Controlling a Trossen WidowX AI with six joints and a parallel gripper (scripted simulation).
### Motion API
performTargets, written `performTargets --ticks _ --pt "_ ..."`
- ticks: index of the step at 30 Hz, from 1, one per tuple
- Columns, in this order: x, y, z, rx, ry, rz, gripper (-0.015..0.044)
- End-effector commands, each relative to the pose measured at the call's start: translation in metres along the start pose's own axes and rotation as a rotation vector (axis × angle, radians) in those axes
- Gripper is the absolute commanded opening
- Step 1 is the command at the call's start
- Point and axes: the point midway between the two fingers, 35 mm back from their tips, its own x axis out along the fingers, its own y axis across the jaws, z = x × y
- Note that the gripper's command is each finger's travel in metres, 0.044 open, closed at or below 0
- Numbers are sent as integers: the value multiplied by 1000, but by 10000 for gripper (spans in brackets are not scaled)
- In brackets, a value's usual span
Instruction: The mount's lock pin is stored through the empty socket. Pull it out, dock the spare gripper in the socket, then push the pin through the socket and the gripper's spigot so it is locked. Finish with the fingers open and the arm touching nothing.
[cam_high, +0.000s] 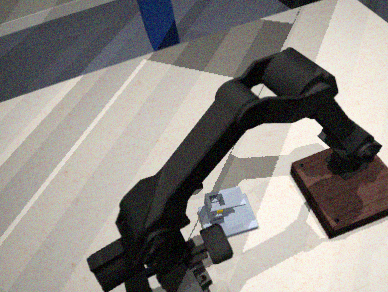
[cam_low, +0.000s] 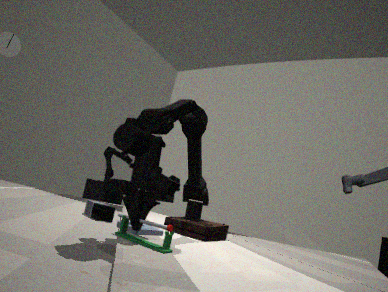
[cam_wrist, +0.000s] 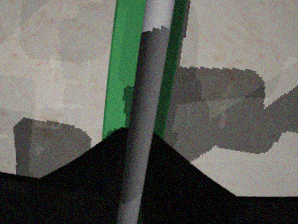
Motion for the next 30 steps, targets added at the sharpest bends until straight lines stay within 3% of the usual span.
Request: performTargets --ticks 1,30 --pt "6 1 -1 -5 0 1 0" --pt "1 0 0 -2 -1 -8 0"
